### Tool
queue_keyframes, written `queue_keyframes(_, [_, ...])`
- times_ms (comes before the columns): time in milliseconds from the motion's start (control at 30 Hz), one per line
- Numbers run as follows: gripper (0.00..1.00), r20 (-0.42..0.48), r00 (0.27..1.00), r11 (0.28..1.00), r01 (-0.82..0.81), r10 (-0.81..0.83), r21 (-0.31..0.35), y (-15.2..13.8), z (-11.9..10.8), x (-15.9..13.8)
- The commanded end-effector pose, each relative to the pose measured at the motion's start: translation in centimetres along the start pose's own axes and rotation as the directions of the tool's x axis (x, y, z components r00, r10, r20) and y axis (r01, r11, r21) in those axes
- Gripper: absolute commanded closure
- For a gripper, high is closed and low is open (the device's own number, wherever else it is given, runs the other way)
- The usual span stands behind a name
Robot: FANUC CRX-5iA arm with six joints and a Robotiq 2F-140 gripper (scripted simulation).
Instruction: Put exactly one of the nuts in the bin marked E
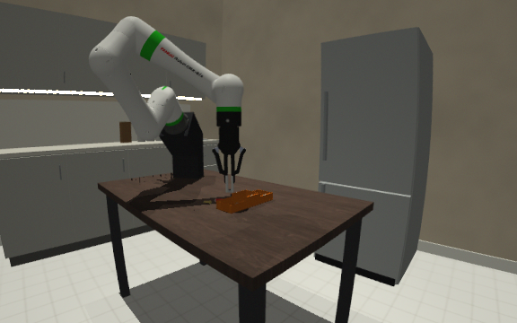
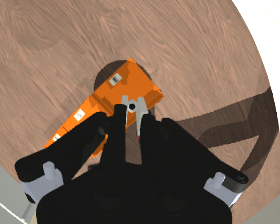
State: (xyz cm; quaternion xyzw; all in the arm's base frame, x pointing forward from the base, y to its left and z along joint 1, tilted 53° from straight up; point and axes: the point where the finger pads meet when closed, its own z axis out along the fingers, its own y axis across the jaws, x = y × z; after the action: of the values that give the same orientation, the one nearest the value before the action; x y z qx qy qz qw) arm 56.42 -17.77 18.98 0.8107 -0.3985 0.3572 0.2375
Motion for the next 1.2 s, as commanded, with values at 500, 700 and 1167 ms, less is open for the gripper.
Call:
queue_keyframes(500, [0.93, -0.012, 0.828, 0.829, -0.560, 0.560, 0.009, -0.02, -0.02, 0.07])
queue_keyframes(700, [0.93, -0.027, 0.745, 0.745, -0.667, 0.667, 0.019, -0.02, -0.02, 0.07])
queue_keyframes(1167, [0.93, -0.027, 0.745, 0.745, -0.667, 0.667, 0.019, -0.04, -0.02, 0.00])
